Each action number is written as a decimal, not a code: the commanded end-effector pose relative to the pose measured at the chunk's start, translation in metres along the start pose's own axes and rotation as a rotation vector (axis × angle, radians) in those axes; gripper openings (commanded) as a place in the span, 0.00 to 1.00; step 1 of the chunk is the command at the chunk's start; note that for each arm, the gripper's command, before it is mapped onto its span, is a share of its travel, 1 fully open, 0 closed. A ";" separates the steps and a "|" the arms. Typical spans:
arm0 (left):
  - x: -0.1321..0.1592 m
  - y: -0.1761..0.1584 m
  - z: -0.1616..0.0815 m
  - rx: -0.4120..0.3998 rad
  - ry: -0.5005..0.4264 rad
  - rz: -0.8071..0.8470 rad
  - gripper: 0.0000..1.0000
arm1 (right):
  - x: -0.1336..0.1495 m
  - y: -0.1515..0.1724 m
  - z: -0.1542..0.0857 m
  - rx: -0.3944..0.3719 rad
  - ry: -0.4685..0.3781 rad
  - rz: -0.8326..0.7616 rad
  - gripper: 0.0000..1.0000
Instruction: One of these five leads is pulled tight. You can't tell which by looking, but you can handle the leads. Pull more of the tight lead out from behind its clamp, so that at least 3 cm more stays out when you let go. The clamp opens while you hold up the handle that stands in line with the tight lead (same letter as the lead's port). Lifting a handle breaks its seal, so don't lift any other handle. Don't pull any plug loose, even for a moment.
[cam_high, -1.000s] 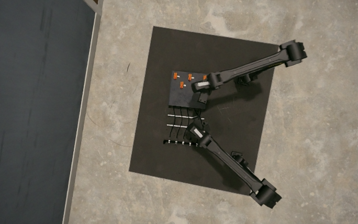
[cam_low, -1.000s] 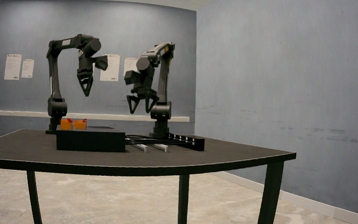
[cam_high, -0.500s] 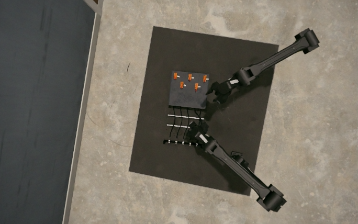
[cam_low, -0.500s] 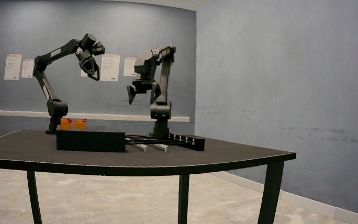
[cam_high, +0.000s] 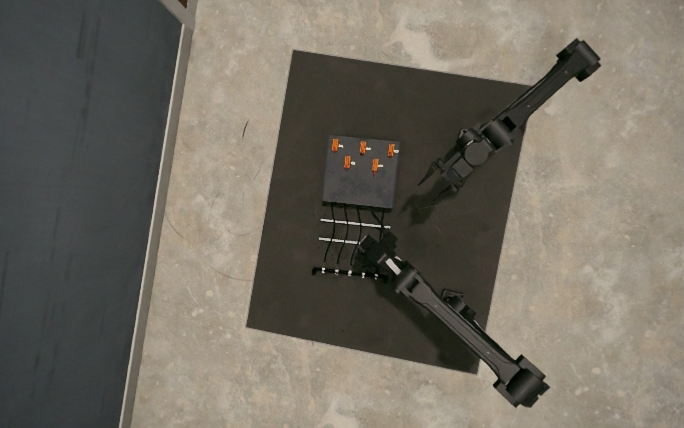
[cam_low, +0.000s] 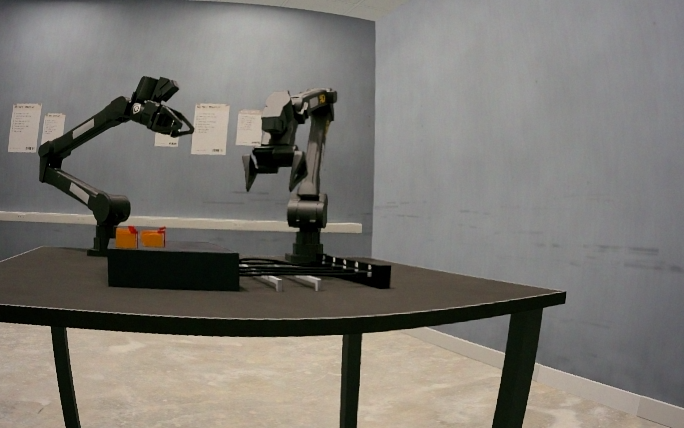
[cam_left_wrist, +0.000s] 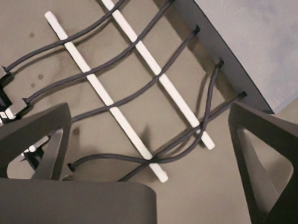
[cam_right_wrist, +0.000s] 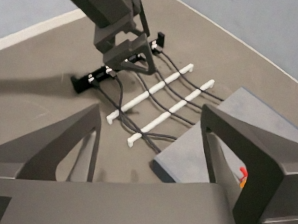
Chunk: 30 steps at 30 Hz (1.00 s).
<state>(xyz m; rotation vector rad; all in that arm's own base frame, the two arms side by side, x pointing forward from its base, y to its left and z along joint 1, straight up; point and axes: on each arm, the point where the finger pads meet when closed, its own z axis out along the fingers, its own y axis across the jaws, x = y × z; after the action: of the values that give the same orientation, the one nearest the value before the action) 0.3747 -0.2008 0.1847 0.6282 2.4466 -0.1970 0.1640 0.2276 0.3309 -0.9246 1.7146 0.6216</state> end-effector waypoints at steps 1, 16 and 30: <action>0.000 -0.001 0.003 -0.001 -0.009 -0.007 1.00 | -0.018 0.004 -0.001 -0.005 -0.060 0.053 0.64; -0.048 0.032 -0.039 -0.062 -0.167 -0.009 1.00 | -0.050 -0.021 0.000 0.072 -0.109 0.052 0.64; -0.180 0.204 -0.198 -0.373 -0.787 -0.215 1.00 | -0.156 -0.252 0.014 0.617 -0.259 0.149 0.64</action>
<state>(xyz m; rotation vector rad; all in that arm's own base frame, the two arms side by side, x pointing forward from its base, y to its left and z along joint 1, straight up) 0.4647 -0.0494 0.3950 0.1402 1.8383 -0.0438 0.3522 0.1537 0.4226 -0.3585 1.6977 0.2934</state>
